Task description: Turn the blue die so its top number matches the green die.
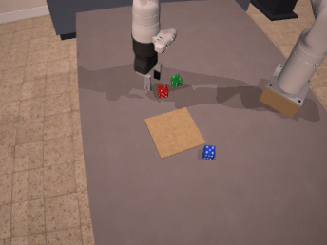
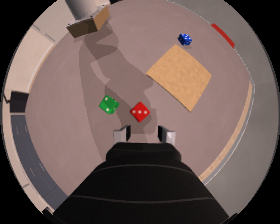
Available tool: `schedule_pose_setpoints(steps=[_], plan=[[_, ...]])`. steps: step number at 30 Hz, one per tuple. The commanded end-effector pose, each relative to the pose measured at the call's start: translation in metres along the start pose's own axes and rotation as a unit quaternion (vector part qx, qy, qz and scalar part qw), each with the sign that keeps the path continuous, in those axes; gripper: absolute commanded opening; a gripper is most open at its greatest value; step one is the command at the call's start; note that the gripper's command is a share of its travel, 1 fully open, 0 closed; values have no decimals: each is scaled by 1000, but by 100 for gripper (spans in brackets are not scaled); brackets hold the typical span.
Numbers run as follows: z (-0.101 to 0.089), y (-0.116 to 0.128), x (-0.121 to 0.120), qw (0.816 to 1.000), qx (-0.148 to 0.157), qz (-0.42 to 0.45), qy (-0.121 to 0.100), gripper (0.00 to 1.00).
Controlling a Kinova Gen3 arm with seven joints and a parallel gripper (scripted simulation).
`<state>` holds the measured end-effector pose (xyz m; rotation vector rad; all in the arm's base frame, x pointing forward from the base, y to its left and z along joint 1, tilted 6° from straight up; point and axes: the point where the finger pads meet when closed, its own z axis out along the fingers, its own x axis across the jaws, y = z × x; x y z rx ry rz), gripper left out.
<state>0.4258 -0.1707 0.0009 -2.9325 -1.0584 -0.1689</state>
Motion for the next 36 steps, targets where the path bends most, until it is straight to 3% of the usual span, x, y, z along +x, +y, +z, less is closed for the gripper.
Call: schedule_pose_setpoints(steps=[1,8,16,18,32,36], plan=[[-1,-4,2,1000,2,4,-1,100],[-1,-24,14,1000,2,4,-1,100],[-1,-69,40,1000,2,4,-1,100],[-1,-69,40,1000,2,4,-1,100],[-1,-158,92,1000,2,4,-1,100],[-1,-169,99,1000,2,4,-1,100]])
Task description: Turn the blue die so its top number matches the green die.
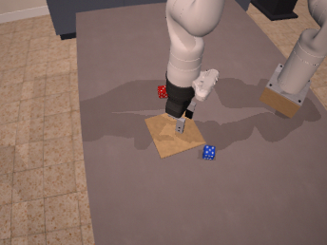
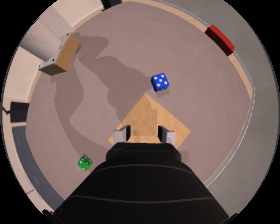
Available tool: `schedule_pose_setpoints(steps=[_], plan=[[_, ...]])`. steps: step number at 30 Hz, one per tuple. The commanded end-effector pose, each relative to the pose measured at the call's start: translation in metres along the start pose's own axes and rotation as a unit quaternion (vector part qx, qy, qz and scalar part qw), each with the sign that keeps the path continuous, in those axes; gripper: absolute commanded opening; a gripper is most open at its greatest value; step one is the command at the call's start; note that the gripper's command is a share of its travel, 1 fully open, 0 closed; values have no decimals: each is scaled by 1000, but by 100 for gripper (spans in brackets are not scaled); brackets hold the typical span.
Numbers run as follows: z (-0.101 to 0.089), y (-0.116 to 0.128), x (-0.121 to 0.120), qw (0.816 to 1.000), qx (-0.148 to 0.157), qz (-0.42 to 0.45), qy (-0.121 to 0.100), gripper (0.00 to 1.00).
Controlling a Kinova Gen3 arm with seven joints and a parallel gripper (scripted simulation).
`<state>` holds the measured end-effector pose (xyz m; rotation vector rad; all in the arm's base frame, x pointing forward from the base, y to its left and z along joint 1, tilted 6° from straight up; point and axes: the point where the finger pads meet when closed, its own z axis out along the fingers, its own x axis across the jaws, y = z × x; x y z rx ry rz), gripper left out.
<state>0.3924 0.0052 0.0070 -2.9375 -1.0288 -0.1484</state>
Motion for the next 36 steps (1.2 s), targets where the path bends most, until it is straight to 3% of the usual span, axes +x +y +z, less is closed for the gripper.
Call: schedule_pose_setpoints(steps=[1,14,36], plan=[[-2,-18,14,1000,-2,-5,5,100],[-2,-61,38,1000,-2,-5,5,100],[-2,-65,41,1000,-2,-5,5,100]])
